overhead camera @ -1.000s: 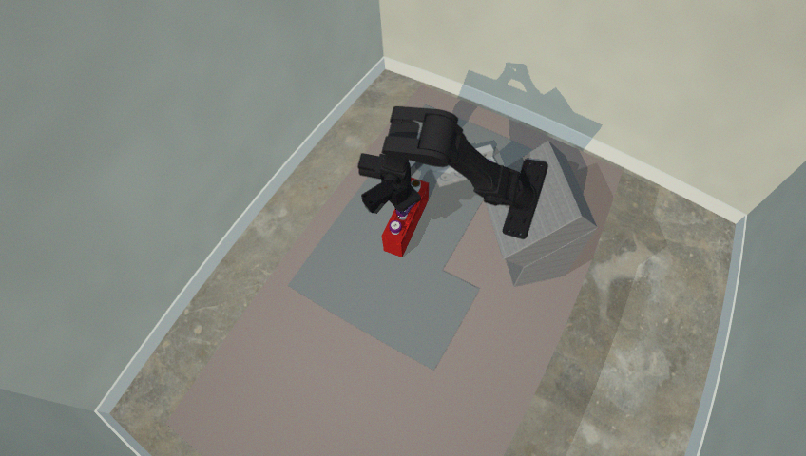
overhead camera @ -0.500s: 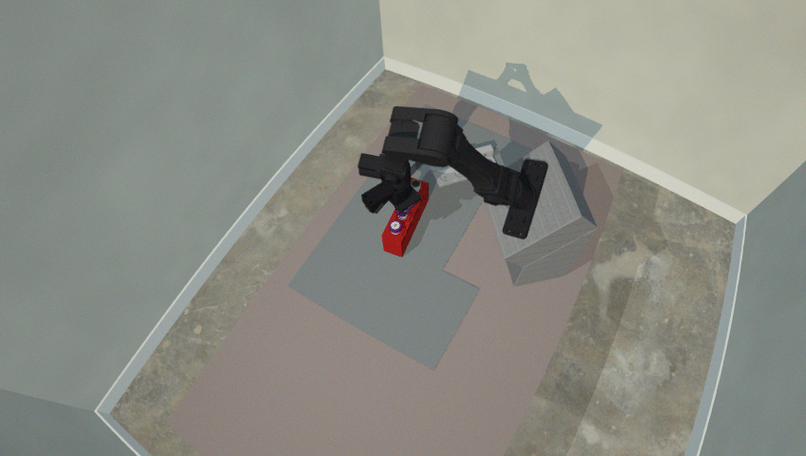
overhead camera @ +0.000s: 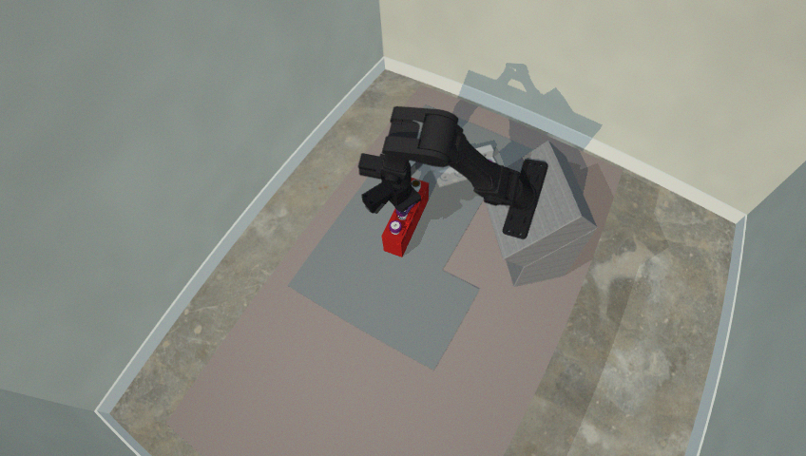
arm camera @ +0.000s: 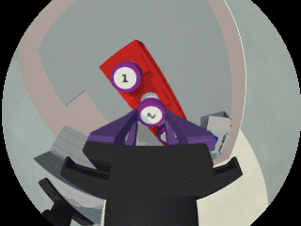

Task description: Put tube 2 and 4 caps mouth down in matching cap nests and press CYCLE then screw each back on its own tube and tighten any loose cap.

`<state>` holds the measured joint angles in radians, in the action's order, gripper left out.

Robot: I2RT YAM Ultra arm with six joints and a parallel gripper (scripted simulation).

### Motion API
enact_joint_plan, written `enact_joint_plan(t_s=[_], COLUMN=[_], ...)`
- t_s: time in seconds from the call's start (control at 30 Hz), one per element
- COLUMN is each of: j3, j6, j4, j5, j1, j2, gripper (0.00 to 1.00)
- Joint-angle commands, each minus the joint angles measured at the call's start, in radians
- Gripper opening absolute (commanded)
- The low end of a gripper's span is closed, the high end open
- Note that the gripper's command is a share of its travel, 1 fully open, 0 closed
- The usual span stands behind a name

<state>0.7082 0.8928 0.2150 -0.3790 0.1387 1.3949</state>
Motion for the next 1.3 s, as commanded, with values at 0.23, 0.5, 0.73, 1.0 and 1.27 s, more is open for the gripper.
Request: enact_joint_plan(t_s=[0.23, 0.5, 0.73, 1.0, 1.27], j3=[-0.012, -0.014, -0.017, -0.019, -0.017], j6=[0.001, 0.001, 0.001, 0.002, 0.011], j4=[-0.013, -0.014, -0.016, -0.014, 0.018], j5=[0.002, 0.002, 0.001, 0.001, -0.006], j1=[-0.001, -0.002, -0.002, -0.004, -0.014], j2=[-0.004, -0.005, -0.007, -0.009, -0.036], gripper=[0.0, 0.0, 0.0, 0.0, 0.0])
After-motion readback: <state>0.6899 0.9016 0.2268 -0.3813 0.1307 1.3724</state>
